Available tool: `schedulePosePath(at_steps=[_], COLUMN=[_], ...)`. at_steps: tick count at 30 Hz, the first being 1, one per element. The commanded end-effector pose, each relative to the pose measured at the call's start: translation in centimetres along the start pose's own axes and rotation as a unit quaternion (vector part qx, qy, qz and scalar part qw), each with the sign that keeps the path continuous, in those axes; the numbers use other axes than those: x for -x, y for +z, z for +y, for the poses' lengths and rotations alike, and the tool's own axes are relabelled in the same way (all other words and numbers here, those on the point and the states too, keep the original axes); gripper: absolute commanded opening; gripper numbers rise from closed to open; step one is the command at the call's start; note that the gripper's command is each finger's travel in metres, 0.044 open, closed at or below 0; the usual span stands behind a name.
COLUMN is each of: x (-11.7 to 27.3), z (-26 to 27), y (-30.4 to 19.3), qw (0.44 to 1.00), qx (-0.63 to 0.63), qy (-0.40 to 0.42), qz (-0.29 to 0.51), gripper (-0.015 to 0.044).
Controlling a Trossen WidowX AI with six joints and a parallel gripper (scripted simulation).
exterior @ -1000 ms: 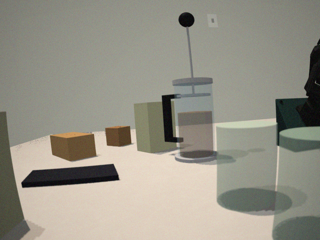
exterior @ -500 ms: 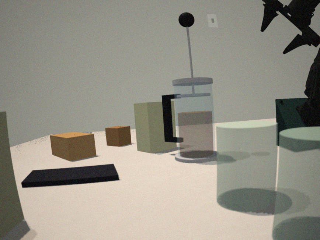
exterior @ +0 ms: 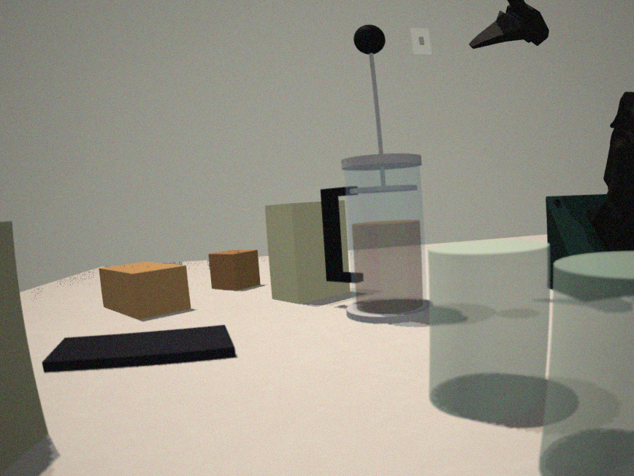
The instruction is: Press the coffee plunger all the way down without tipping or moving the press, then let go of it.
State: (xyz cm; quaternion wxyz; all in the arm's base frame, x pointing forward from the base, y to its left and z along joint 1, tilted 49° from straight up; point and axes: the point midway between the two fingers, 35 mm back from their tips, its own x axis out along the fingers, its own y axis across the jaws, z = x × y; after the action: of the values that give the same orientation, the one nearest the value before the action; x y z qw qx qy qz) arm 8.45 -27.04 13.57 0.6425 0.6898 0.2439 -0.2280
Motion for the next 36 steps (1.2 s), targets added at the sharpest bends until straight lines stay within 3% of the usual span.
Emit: schedulePosePath(at_steps=[1,6,17,36], x=[-2.3,-2.8,-5.9,-7.5], z=[7.3,10.4,7.5,7.8], y=[-0.4,-1.1,-5.2,-5.5], qw=[0.951,0.903,0.900,0.899], qx=[0.285,0.393,0.398,0.399], qy=[0.119,0.170,0.179,0.176], qz=[0.031,0.025,0.027,0.029], gripper=[0.0440,0.0440,0.0440,0.0440])
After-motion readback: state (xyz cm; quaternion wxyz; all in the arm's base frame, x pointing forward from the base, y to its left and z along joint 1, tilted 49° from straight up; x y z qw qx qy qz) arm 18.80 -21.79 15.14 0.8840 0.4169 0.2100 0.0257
